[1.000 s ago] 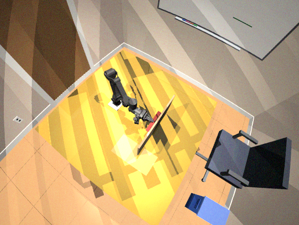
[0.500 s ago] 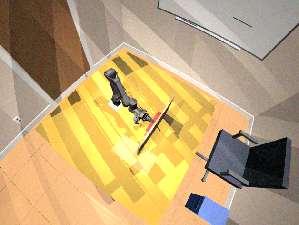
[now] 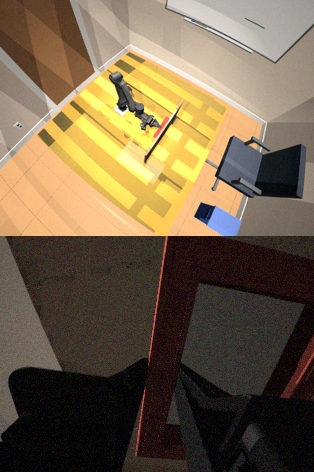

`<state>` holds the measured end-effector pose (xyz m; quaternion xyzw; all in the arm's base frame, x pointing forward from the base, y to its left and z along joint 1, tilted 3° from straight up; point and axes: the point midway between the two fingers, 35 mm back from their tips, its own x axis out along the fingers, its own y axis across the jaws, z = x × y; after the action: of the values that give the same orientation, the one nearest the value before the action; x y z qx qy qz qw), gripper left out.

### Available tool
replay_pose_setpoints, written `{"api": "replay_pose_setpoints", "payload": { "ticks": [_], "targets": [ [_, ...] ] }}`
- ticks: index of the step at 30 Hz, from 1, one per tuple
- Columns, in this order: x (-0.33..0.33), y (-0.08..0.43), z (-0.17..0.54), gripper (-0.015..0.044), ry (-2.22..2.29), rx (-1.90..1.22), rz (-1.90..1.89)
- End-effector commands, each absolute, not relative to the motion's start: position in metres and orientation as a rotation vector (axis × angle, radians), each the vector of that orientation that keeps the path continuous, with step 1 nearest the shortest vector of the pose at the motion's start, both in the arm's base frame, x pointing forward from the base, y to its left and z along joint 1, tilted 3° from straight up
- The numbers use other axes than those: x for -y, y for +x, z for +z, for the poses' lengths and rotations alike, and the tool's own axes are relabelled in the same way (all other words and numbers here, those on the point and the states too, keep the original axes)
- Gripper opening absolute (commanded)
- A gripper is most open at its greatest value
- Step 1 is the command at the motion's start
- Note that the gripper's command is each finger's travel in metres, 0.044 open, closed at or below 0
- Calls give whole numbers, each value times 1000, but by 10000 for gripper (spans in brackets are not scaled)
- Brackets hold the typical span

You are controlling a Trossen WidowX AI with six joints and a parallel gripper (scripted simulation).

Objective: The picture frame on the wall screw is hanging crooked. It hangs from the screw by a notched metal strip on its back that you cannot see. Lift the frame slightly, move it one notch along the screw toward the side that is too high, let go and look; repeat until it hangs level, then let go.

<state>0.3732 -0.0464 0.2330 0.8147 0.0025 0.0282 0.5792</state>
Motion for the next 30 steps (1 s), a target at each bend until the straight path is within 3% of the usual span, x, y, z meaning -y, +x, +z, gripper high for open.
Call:
{"api": "replay_pose_setpoints", "payload": {
  "ticks": [1,30],
  "targets": [
    [48,373,236,0,1901,0,69],
    [50,373,244,0,1900,0,69]
  ]
}}
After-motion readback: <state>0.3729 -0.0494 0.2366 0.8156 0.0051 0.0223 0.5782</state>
